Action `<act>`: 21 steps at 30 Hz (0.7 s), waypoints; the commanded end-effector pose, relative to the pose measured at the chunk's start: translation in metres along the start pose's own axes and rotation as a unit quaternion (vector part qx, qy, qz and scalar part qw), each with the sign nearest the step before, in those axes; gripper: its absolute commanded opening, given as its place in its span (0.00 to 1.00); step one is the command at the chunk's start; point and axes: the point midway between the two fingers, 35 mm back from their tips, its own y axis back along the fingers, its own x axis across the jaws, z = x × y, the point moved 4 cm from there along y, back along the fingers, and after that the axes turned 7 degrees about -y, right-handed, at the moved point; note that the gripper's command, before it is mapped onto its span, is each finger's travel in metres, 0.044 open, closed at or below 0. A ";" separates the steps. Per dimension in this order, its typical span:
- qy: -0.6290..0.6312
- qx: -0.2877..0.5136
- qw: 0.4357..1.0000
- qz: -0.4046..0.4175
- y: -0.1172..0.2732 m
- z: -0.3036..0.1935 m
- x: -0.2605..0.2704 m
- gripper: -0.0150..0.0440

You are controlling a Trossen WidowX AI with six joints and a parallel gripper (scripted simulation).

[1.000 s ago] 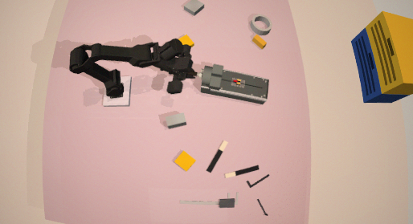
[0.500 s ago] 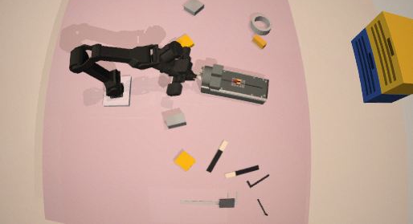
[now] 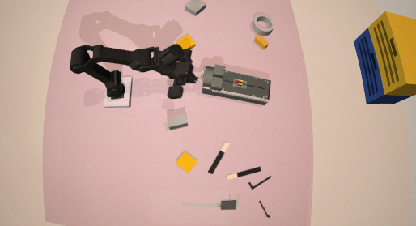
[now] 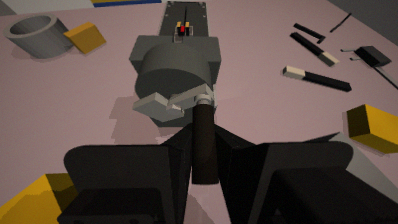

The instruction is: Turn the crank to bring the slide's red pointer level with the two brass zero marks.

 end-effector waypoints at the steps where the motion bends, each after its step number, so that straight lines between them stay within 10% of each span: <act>1: -0.001 0.006 1.000 -0.008 -0.006 -0.005 -0.005 0.25; 21: -0.001 0.006 1.000 -0.008 -0.017 -0.015 -0.007 0.25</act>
